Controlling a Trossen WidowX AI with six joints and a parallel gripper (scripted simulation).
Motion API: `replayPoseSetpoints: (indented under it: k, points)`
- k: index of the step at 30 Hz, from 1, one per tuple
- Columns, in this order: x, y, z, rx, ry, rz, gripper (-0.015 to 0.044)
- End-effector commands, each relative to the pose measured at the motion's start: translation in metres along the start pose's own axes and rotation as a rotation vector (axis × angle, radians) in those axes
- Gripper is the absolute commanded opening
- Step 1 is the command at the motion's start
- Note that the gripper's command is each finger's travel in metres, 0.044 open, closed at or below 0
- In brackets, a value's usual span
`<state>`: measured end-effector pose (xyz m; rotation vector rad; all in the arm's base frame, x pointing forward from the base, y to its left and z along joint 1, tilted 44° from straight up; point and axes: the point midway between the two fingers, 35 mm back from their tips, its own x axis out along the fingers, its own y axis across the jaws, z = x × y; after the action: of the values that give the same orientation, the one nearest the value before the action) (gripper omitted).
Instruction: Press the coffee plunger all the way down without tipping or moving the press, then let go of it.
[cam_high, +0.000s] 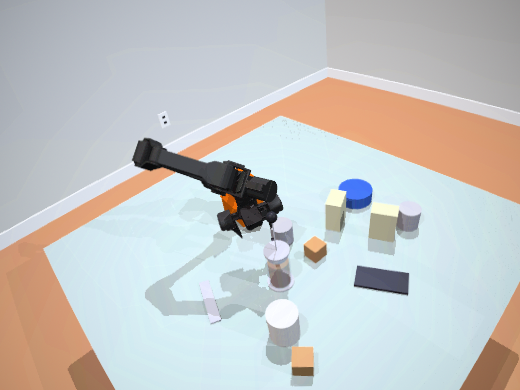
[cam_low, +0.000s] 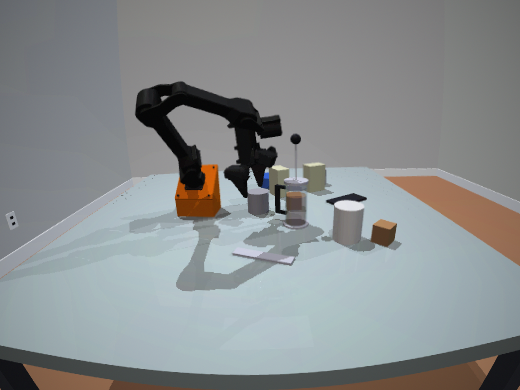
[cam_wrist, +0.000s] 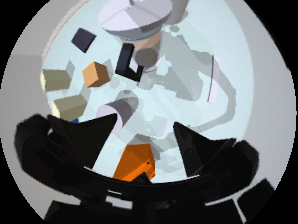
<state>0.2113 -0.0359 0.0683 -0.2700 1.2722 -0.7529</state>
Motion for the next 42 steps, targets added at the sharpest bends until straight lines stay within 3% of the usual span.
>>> replayPoseSetpoints:
  k: [1, 5, 14, 18, 26, 42]
  points:
    - [-0.035, 0.018, 0.035, -0.077, -0.237, 0.021, 0.0440]
    - [-0.076, 0.034, 0.059, -0.120, -0.451, 0.041, 0.0440]
    - [-0.215, 0.046, 0.082, -0.148, -0.976, -0.015, 0.0440]
    - [-0.208, 0.046, 0.081, -0.146, -0.981, -0.015, 0.0440]
    - [-0.157, 0.041, 0.078, -0.145, -0.985, -0.017, 0.0440]
    - [-0.147, 0.043, 0.093, -0.143, -0.979, -0.013, 0.0440]
